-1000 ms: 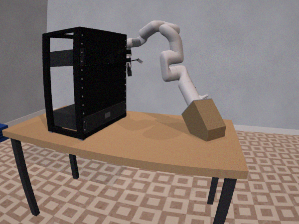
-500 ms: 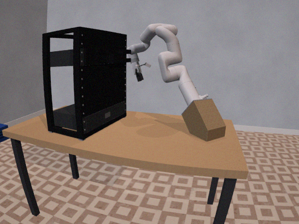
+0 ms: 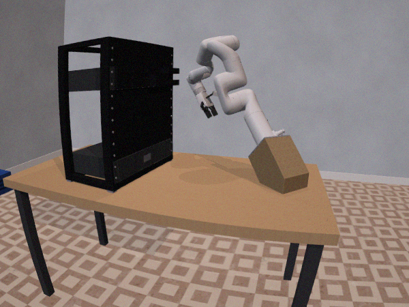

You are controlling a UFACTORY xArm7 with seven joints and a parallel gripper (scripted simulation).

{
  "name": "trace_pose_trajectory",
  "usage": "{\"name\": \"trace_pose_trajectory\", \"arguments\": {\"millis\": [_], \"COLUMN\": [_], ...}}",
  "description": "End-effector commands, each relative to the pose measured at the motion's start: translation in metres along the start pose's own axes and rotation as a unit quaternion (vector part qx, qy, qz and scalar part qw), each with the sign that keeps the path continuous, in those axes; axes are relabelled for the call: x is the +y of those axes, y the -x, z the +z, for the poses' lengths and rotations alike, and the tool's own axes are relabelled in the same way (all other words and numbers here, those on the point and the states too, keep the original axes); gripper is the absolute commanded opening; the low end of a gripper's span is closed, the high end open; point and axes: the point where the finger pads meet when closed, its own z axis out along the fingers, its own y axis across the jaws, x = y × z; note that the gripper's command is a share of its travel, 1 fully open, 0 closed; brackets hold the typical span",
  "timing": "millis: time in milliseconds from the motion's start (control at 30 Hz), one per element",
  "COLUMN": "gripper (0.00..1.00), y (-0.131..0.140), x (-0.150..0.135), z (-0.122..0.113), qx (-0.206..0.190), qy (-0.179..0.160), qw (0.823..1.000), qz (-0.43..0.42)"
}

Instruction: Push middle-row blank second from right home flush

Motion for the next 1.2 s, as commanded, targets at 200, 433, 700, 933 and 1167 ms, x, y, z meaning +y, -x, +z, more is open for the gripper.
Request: {"name": "trace_pose_trajectory", "arguments": {"millis": [200, 433, 700, 933, 1167], "gripper": [1.0, 1.0, 1.0, 1.0, 1.0], "y": [-0.083, -0.133, -0.212, -0.27, -0.34], "x": [-0.044, -0.056, -0.058, -0.05, -0.027], "z": [0.068, 0.099, 0.136, 0.157, 0.174], "qx": [0.099, 0.151, 0.227, 0.281, 0.345], "qy": [0.04, 0.062, 0.095, 0.119, 0.149], "qw": [0.987, 0.969, 0.929, 0.89, 0.831], "qz": [0.123, 0.187, 0.277, 0.34, 0.411]}}
